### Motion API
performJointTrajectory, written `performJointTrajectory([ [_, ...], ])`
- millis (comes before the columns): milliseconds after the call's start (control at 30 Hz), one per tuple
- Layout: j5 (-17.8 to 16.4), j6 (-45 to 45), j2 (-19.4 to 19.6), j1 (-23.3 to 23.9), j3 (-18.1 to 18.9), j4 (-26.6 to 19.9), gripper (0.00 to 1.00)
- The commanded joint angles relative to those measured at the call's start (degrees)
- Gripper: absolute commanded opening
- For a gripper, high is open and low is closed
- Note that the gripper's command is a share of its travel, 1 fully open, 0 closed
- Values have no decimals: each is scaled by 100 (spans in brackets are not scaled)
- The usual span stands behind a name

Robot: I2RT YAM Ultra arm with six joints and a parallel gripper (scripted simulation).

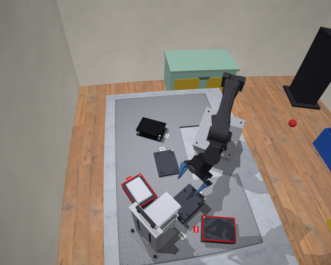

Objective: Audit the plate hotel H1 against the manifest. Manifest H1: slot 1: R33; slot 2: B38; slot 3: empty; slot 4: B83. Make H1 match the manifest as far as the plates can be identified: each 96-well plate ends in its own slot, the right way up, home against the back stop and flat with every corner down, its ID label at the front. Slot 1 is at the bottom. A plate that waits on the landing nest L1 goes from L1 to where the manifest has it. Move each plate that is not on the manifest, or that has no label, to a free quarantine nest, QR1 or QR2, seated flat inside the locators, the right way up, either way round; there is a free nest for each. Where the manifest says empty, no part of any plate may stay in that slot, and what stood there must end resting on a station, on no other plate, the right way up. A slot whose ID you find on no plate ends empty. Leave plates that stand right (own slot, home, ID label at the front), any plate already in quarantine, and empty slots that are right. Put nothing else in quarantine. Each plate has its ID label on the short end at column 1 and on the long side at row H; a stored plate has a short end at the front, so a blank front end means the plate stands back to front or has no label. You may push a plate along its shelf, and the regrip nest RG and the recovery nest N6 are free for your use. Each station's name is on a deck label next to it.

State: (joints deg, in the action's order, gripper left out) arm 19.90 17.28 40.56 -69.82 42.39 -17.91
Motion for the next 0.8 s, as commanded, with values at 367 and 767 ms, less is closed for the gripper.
performJointTrajectory([
  [367,-344,-123,472,331,302,544,100],
  [767,-383,-113,412,379,319,597,100],
])
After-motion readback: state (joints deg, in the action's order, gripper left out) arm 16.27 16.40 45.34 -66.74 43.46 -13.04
